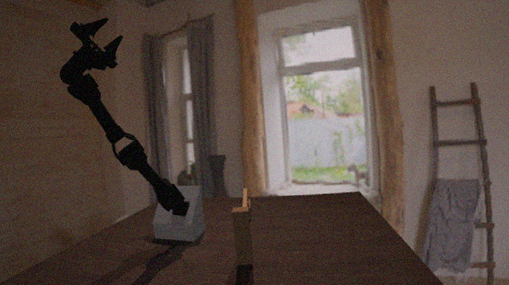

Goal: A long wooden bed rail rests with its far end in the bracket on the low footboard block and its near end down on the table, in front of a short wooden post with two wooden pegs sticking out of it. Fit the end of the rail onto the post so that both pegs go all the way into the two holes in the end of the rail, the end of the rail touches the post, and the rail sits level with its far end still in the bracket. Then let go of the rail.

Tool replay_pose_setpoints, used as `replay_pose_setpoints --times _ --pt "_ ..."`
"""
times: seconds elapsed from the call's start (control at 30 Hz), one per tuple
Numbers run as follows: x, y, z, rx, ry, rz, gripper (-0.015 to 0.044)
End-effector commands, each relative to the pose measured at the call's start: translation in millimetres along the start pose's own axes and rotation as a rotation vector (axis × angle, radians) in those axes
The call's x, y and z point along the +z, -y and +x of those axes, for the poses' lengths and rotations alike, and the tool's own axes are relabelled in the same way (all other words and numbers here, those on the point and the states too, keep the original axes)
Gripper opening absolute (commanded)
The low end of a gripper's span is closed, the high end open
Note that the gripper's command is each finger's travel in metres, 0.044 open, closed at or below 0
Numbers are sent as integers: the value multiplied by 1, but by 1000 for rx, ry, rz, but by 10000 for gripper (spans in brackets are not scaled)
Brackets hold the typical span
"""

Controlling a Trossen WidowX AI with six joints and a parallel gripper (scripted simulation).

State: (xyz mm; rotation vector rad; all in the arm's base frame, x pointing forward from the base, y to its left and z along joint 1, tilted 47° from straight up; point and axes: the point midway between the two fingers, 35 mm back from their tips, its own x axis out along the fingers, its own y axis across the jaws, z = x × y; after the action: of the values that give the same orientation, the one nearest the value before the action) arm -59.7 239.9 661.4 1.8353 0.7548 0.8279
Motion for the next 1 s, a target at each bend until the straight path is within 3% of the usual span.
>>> replay_pose_setpoints --times 0.0,0.17,0.5,0.73,0.97 --pt "-1 0 0 4 -2 -9 426" --pt "-22 25 17 59 1 -312 440" --pt "-30 118 88 16 96 -1064 440" --pt "-3 186 138 -110 125 -1517 440" --pt "62 266 189 -364 106 -1981 440"
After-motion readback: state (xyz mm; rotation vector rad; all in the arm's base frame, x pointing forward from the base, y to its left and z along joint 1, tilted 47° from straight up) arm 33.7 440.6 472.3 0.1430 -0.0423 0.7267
